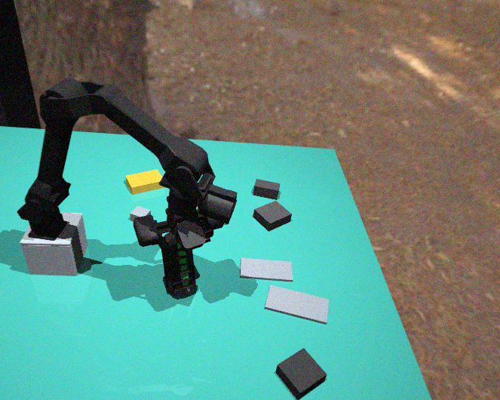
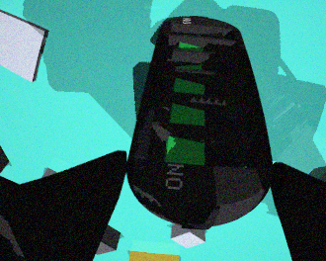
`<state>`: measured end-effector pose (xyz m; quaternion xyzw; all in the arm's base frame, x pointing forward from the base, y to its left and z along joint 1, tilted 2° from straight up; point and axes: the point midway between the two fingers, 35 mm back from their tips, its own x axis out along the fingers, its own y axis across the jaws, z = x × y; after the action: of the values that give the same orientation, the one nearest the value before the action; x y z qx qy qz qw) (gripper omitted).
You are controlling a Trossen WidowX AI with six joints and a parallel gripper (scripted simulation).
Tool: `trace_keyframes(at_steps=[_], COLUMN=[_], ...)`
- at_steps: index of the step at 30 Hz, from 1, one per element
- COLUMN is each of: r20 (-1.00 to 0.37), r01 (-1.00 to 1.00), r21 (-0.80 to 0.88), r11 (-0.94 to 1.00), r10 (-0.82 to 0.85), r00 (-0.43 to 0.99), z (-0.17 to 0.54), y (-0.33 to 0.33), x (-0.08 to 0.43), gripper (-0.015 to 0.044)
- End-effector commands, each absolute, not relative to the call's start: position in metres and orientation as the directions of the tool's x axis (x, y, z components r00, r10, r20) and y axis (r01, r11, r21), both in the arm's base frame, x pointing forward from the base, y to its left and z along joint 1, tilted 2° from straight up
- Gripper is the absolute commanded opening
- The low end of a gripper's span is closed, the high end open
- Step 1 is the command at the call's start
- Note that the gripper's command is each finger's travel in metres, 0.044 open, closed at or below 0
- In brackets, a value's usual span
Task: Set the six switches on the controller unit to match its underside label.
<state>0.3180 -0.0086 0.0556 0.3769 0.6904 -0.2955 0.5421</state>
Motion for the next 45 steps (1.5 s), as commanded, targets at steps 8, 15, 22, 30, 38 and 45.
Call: trace_keyframes(at_steps=[8, 15, 22, 30, 38, 45], r20=[-0.972, -0.975, -0.979, -0.983, -0.986, -0.989], r01=[0.84, 0.84, 0.84, 0.84, 0.84, 0.84], r21=[-0.004, -0.004, -0.004, -0.004, -0.004, -0.004], r11=[0.542, 0.542, 0.542, 0.542, 0.542, 0.542], r10=[0.195, 0.184, 0.17, 0.153, 0.137, 0.123], r00=[-0.131, -0.123, -0.114, -0.103, -0.093, -0.084], z=[0.053, 0.053, 0.054, 0.054, 0.054, 0.054], y=[-0.018, -0.023, -0.027, -0.032, -0.037, -0.042], x=[0.324, 0.327, 0.33, 0.334, 0.337, 0.34], gripper=[0.0338, 0.0338, 0.0338, 0.0338, 0.0338, 0.0338])
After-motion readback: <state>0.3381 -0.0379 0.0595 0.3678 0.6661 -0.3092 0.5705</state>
